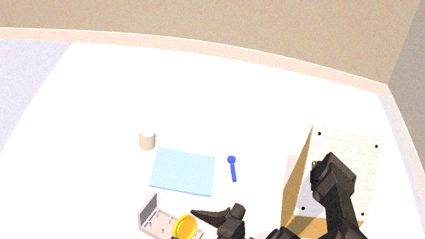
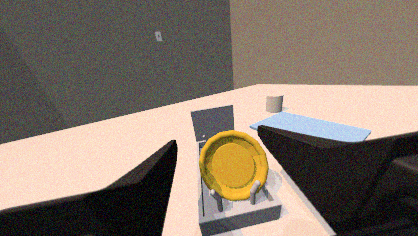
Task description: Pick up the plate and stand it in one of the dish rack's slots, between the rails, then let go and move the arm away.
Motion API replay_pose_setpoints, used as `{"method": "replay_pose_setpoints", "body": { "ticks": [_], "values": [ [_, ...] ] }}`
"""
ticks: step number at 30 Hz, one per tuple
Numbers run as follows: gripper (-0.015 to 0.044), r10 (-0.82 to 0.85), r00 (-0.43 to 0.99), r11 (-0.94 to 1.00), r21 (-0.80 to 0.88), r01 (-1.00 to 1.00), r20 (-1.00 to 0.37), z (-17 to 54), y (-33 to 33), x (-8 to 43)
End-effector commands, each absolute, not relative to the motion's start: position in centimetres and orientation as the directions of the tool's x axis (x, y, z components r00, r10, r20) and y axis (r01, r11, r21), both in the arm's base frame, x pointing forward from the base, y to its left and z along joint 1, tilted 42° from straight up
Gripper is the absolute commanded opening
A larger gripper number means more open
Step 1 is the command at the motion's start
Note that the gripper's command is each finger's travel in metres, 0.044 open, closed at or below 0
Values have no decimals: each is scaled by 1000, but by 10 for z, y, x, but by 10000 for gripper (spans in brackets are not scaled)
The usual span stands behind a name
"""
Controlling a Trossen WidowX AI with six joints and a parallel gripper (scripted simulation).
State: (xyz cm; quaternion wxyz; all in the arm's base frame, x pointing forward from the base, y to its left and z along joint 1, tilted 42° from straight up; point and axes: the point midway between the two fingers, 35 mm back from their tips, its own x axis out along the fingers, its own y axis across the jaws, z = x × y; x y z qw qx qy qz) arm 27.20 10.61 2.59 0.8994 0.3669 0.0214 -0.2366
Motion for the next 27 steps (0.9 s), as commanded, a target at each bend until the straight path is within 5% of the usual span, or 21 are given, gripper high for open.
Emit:
{"method": "replay_pose_setpoints", "body": {
  "ticks": [1, 17, 27],
  "values": [
    [400, -415, 884, 620, 643, 449, -217, 48, 87, 270],
    [400, -418, 886, 631, 638, 441, -200, 101, 49, 266],
    [400, -439, 833, 747, 379, 547, -336, 81, 32, 286]
  ]
}}
